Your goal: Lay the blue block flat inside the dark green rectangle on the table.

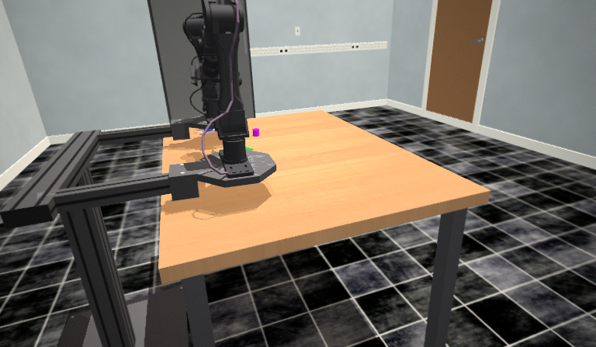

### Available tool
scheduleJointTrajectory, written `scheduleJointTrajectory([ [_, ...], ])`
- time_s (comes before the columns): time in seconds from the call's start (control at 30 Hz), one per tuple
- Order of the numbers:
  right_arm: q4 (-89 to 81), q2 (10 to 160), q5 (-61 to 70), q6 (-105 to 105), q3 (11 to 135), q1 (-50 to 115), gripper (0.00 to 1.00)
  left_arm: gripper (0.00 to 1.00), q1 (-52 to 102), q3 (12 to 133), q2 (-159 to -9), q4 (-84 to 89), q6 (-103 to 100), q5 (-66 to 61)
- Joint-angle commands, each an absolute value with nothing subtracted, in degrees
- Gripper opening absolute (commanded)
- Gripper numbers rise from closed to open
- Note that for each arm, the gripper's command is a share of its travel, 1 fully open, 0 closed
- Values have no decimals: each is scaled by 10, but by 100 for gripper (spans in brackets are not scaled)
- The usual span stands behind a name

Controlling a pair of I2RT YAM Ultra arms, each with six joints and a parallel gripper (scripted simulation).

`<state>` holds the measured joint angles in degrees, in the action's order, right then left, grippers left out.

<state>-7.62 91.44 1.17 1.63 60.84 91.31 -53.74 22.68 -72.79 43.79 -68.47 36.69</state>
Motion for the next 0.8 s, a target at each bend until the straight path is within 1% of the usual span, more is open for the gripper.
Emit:
scheduleJointTrajectory([
  [0.0, -72, 909, 15, 20, 628, 915, 100, 55, -564, 246, -747, 410, -540, 337],
  [0.3, -72, 909, 15, 20, 628, 915, 100, 55, -634, 260, -775, 377, -291, 269],
  [0.37, -72, 909, 15, 20, 628, 915, 100, 55, -634, 260, -775, 377, -291, 269],
  [0.77, -72, 909, 15, 20, 628, 915, 100, 55, -728, 279, -811, 334, 31, 178],
])
